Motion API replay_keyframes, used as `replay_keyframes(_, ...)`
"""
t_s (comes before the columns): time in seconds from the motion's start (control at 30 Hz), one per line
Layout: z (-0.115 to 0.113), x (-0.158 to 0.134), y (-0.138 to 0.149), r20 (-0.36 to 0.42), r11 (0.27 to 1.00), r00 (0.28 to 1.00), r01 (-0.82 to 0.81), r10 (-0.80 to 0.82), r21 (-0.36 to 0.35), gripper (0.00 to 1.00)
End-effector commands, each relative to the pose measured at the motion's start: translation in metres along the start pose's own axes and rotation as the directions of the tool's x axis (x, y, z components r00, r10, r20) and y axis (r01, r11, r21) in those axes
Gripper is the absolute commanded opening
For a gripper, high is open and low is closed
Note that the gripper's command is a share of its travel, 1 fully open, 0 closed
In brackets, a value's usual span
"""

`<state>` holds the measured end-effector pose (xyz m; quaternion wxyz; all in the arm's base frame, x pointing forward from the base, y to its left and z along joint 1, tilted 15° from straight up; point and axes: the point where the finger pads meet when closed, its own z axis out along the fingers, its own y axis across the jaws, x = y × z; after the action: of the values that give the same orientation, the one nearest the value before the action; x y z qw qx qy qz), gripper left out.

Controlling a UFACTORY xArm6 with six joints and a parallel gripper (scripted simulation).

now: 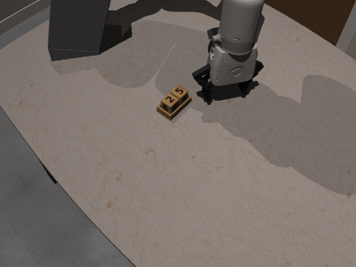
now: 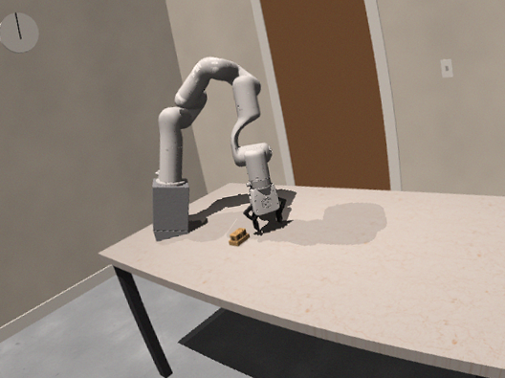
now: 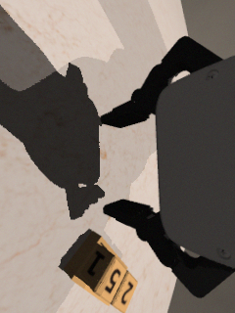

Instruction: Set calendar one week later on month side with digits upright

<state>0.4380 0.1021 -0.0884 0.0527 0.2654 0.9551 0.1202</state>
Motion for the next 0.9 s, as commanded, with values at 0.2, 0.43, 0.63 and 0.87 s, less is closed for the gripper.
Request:
replay_keyframes(0.2, -0.001, -0.001, 0.001, 0.002, 1.0, 1.0, 0.0, 0.0, -0.002, 1.0)
replay_keyframes(0.43, -0.001, -0.001, 0.001, 0.002, 1.0, 1.0, 0.0, 0.0, -0.002, 1.0)
replay_keyframes(0.63, -0.004, -0.001, 0.001, 0.002, 1.0, 1.0, 0.0, 0.0, -0.002, 1.0)
replay_keyframes(0.87, -0.026, -0.001, 0.001, 0.002, 1.0, 1.0, 0.0, 0.0, -0.002, 1.0)
